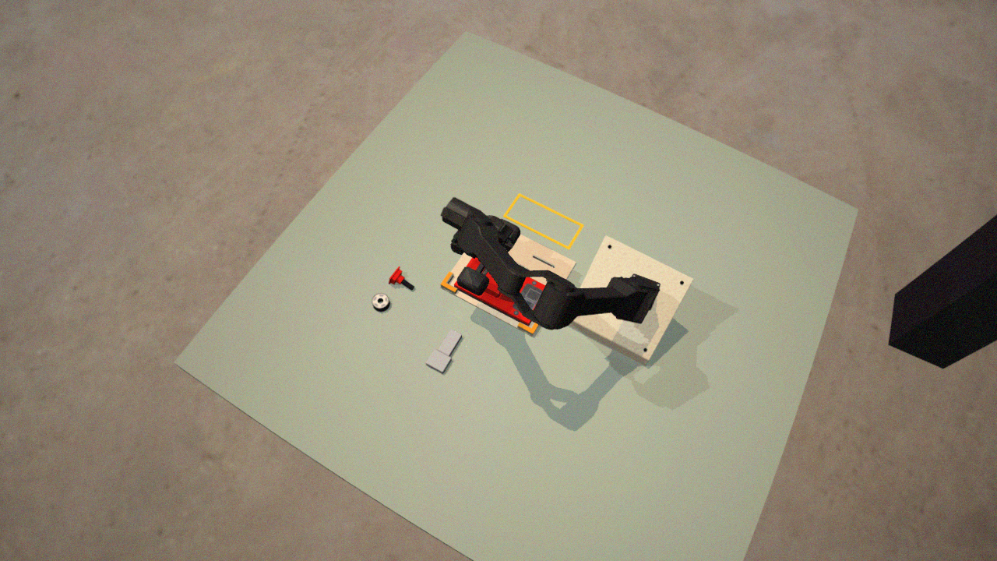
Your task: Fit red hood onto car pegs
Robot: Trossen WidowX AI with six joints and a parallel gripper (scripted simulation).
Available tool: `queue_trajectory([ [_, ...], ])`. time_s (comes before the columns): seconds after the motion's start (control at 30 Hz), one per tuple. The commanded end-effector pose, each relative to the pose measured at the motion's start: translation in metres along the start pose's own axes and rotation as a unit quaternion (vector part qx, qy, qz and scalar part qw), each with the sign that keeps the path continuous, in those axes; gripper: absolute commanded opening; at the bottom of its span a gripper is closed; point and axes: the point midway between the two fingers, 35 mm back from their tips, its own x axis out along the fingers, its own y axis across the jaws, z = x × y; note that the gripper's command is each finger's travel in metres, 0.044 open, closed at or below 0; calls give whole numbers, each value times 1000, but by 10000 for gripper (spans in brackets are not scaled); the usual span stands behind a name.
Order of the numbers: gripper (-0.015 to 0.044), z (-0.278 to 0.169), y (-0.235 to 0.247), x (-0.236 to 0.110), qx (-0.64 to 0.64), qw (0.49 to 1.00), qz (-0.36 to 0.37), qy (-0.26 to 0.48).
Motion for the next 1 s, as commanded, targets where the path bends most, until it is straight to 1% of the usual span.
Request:
queue_trajectory([
  [0.0,440,4,-2,-32,-3,1000,0,-9],
  [0.07,440,2,-1,-53,-3,1000,2,-9],
  [0.13,440,2,-1,-61,-3,1000,3,-9],
  [0.97,440,2,-1,-61,-3,1000,3,-9],
])
